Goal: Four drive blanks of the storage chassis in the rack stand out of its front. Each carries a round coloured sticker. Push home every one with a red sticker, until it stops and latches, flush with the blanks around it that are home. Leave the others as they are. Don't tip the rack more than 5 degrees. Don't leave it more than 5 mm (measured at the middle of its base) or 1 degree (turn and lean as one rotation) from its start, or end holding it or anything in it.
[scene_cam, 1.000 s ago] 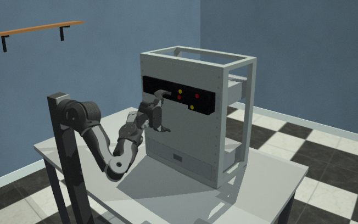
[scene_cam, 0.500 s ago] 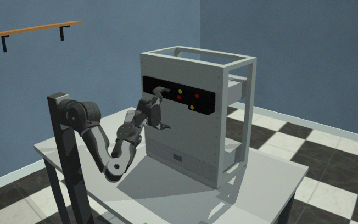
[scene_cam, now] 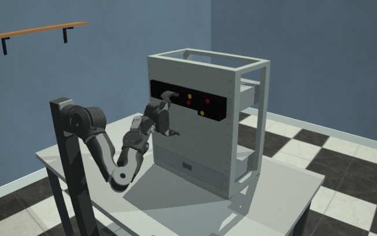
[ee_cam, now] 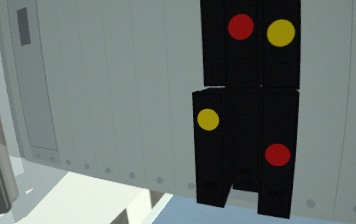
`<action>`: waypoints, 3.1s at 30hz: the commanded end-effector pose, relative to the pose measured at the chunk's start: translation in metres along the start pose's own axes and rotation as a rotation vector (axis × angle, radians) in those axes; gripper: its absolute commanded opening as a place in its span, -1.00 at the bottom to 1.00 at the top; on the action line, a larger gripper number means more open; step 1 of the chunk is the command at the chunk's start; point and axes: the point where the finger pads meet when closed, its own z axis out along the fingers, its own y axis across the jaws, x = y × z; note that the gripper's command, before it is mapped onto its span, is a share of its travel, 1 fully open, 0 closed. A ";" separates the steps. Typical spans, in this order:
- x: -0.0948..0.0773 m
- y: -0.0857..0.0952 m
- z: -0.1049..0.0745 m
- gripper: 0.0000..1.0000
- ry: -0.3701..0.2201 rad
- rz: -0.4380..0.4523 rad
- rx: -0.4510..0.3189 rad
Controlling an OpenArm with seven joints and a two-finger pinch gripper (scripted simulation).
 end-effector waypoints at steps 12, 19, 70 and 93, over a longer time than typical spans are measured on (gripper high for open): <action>-0.001 0.002 -0.001 1.00 -0.004 0.000 -0.009; -0.001 0.002 -0.001 1.00 -0.004 0.000 -0.009; 0.043 0.038 0.070 1.00 -0.006 0.004 -0.008; 0.046 0.038 0.075 1.00 -0.005 0.003 -0.003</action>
